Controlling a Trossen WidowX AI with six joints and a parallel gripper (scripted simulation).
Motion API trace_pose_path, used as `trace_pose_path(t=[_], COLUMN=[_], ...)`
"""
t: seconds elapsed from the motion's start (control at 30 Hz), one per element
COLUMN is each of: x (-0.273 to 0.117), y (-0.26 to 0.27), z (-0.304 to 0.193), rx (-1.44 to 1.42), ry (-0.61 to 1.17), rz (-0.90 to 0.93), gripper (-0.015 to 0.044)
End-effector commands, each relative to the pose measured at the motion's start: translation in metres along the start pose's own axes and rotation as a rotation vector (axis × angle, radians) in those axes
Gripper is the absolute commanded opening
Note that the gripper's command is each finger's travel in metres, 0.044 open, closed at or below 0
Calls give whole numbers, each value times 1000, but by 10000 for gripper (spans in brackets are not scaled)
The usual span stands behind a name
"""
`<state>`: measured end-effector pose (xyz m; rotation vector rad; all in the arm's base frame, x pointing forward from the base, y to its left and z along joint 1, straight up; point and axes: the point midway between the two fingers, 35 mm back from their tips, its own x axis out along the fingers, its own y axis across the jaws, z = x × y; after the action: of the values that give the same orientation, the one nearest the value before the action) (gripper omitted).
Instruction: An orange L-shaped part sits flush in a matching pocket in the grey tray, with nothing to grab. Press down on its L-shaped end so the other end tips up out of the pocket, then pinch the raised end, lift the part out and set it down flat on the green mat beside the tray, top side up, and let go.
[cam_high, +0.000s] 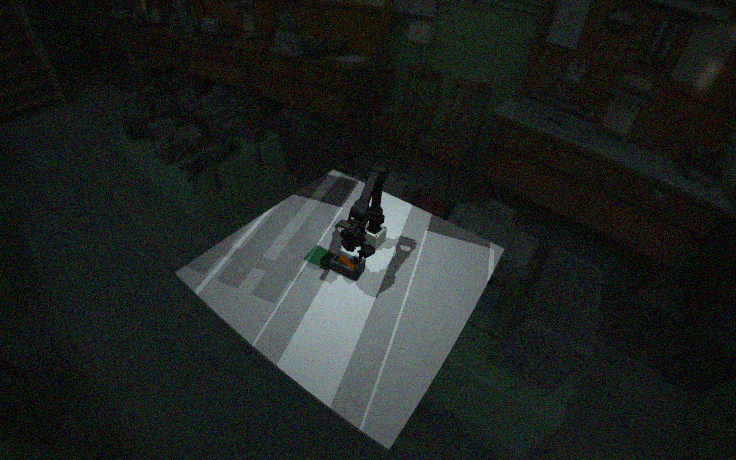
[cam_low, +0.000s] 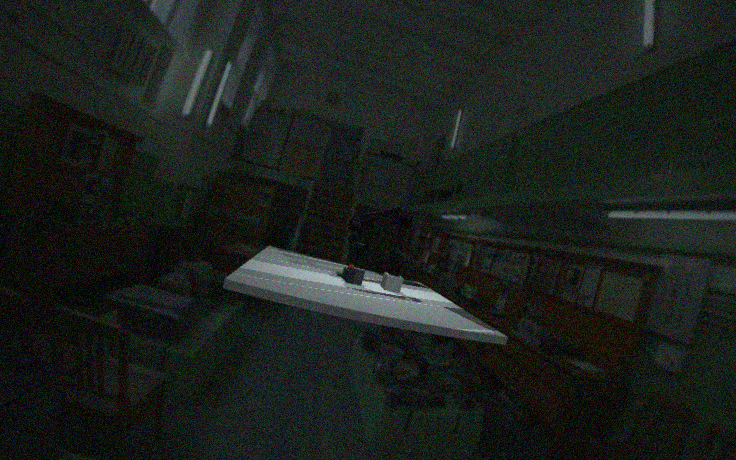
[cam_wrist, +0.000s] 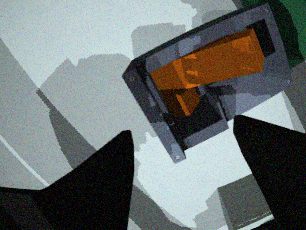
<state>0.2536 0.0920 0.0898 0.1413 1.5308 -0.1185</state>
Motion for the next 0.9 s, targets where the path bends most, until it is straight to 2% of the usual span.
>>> trace_pose_path(t=[0.0, 0.17, 0.23, 0.63, 0.87], x=[-1, -2, -3, -1, 28], y=[-22, -49, -56, -57, -57], z=[12, 23, 26, 26, 26], rx=[469, 1041, 1186, 1204, 1204], ry=[3, 1, 0, -1, 0], rz=[-6, -14, -16, -16, -16], gripper=[280, 280, 280, 280, 280])
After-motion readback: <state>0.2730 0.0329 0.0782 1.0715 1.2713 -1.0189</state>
